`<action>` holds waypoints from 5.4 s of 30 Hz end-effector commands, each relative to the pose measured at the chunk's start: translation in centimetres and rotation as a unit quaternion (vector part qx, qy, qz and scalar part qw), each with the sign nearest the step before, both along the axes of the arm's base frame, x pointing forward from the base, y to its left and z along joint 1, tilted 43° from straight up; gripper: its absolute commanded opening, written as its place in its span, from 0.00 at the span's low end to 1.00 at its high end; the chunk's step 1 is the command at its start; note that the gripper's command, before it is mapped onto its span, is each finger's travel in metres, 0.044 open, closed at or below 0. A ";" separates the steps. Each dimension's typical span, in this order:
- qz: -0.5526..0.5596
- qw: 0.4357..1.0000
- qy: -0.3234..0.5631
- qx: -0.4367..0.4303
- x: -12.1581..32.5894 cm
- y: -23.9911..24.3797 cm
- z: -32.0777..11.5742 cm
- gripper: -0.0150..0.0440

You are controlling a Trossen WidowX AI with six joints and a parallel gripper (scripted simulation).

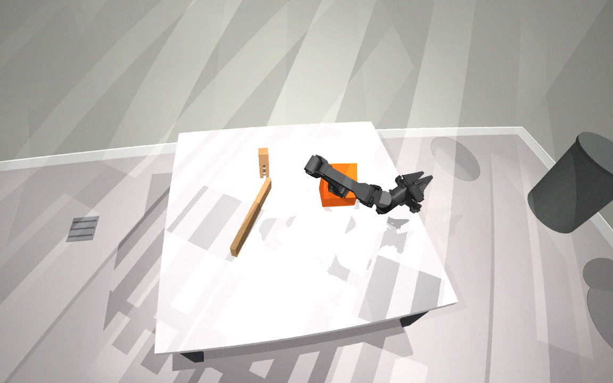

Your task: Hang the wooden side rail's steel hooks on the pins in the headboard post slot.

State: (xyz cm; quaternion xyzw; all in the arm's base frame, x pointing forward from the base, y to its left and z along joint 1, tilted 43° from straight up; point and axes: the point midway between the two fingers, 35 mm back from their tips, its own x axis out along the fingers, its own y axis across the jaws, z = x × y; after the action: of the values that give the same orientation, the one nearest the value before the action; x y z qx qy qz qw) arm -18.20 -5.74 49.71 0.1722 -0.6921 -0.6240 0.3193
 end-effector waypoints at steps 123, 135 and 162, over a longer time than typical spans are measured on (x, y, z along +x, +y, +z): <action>0.061 0.316 -0.687 0.652 45.7 -5.1 -54.3 1.00; 0.061 0.316 -0.687 0.652 45.7 -5.1 -54.3 1.00; -0.334 0.340 -0.812 0.338 46.1 -3.6 -54.4 1.00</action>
State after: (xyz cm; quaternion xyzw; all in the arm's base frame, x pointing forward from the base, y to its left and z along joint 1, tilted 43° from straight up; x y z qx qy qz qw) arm 27.49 -9.94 -5.14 0.6119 -0.1660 -0.5016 -0.5886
